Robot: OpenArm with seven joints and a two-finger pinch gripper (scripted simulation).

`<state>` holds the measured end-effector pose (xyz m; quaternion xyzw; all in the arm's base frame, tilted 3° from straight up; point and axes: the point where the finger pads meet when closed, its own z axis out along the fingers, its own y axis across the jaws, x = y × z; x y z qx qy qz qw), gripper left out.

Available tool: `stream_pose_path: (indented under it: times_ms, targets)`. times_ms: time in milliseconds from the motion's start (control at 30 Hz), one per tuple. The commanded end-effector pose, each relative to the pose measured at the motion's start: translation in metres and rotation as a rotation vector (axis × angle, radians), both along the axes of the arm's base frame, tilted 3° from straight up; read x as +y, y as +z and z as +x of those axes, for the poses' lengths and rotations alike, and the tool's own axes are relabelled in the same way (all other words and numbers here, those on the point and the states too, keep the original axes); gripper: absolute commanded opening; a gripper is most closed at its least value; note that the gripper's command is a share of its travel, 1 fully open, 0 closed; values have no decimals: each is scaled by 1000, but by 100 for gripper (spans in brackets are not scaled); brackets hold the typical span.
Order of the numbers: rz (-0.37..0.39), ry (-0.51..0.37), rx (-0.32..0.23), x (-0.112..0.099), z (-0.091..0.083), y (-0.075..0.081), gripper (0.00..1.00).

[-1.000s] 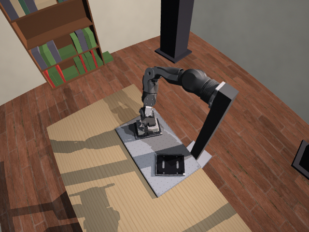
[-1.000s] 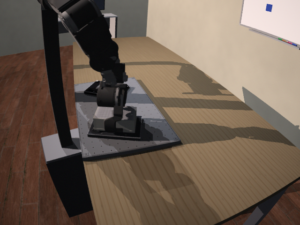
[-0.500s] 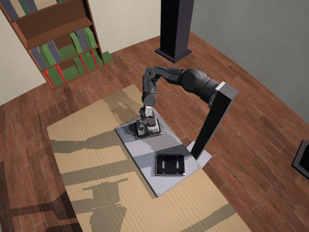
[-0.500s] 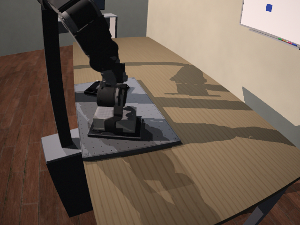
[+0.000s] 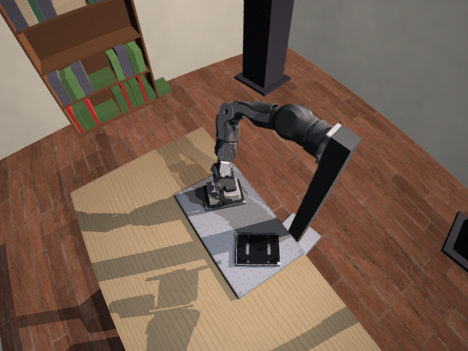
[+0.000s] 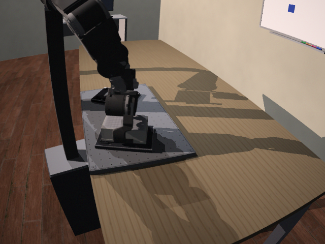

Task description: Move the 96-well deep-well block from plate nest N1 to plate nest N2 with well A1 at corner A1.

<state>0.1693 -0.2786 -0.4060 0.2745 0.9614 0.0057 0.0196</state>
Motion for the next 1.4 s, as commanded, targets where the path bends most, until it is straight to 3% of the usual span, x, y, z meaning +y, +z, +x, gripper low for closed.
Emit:
stream_pose_path:
  times_ms: [0,1000,1367]
  targets:
    - [1,-1,-6,0,1,-1,0]
    - [3,0,-6,1,1,-4,0]
    - [-1,-1,-2,0,0,-3,37]
